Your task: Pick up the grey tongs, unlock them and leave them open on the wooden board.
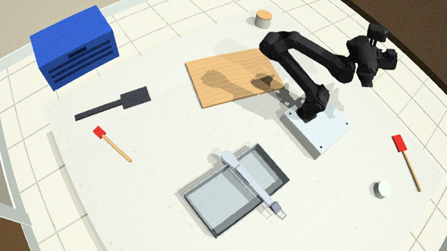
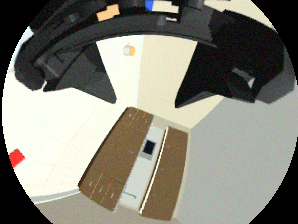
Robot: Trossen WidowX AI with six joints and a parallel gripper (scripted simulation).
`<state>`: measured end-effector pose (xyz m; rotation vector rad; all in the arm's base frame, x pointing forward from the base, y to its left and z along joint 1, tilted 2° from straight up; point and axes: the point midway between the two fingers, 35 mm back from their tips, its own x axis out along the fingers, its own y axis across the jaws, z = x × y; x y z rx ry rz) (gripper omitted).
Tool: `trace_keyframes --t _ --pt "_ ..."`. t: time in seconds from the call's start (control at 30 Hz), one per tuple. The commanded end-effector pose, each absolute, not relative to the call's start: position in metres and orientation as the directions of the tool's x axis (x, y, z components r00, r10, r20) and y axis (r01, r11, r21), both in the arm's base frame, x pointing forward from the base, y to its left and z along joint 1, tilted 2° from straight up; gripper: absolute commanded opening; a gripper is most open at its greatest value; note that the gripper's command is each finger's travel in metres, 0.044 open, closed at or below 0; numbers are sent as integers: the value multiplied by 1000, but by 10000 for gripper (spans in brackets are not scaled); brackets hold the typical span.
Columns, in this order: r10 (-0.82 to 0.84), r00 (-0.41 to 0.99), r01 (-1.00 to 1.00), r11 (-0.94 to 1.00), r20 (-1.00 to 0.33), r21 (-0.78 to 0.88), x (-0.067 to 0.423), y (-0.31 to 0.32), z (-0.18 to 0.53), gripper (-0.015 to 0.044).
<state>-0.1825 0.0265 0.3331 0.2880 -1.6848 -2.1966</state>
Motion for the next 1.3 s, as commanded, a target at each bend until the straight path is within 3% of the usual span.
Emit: trace_keyframes --t 0.0,0.17,0.33,0.57,0.73,0.9,1.1,1.27 --pt "-389 -919 158 -231 57 960 -183 29 333 374" --pt "-211 -972 169 -314 105 934 -188 72 339 260" --pt "102 -985 73 -476 138 876 -179 144 338 260" --pt "382 -916 -109 -525 119 844 -155 206 329 260" --pt "656 -753 -405 -522 49 751 -108 267 309 260" --pt "847 -528 -679 -377 -62 630 -46 309 281 260" --pt "948 -237 -895 -129 -212 427 32 332 245 260" --pt "936 4 -979 75 -351 189 97 332 213 260"
